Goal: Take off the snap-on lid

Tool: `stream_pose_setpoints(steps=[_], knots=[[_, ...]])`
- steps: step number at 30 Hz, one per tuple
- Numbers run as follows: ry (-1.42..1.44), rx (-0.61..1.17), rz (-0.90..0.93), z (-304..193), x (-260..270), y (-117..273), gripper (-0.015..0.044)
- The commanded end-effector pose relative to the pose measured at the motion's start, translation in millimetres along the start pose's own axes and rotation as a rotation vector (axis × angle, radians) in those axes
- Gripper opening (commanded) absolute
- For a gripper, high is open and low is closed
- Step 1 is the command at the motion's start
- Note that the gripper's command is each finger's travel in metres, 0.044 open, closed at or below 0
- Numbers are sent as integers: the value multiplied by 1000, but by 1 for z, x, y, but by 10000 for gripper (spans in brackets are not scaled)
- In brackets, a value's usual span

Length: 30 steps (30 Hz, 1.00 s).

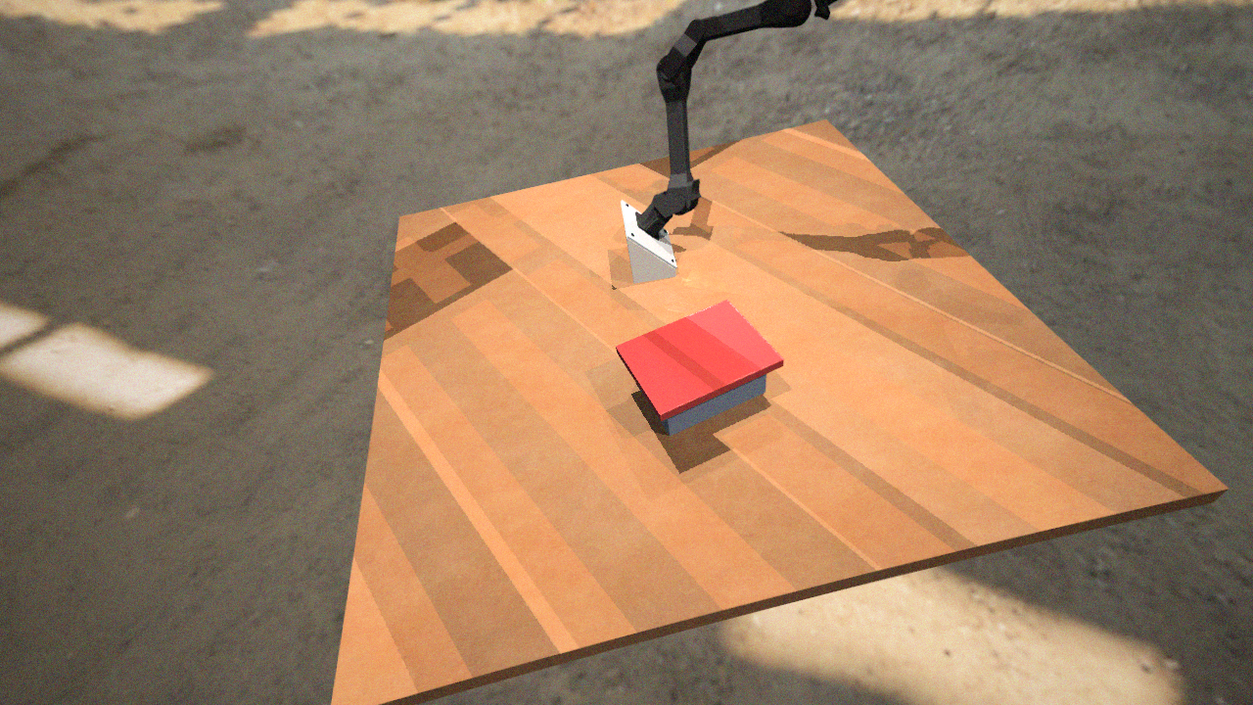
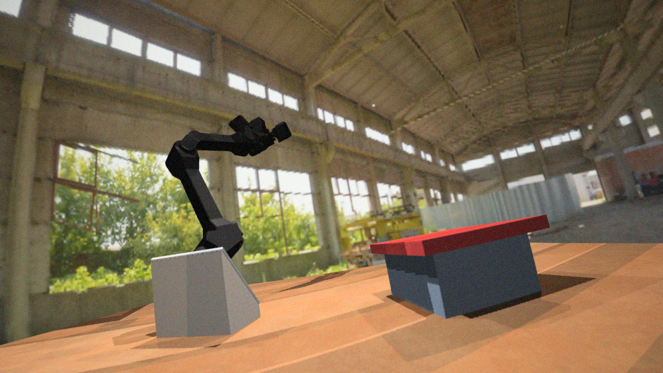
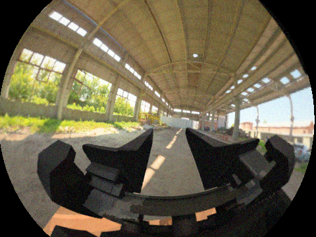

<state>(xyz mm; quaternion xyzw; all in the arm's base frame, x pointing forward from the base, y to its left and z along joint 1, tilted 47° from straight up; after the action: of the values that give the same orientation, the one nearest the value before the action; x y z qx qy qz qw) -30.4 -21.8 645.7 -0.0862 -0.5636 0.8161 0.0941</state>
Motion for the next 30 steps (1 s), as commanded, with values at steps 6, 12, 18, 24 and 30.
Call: stream_pose_setpoints(steps=[6, 12, 18, 24, 30], knots=[[20, 268, -85, -86, -33, -9, 235], [12, 494, -206, -153, -81, 2, 235], [50, 641, -297, -189, -122, 22, 235], [17, 805, -440, -223, -176, 57, 235], [-90, 945, -635, -246, -234, 110, 235]])
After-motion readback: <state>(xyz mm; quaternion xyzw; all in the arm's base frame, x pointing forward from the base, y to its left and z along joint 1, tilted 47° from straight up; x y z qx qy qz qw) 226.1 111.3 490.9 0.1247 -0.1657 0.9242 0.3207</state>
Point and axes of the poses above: the point midway between the two fingers, 35 mm back from their tips, its own y axis back along the fingers, its own x axis across the jaws, z = x × y, the point moved 7 cm from there along y, back along the fingers, and after that the axes turned 2 degrees about y, right-handed, at the moved point
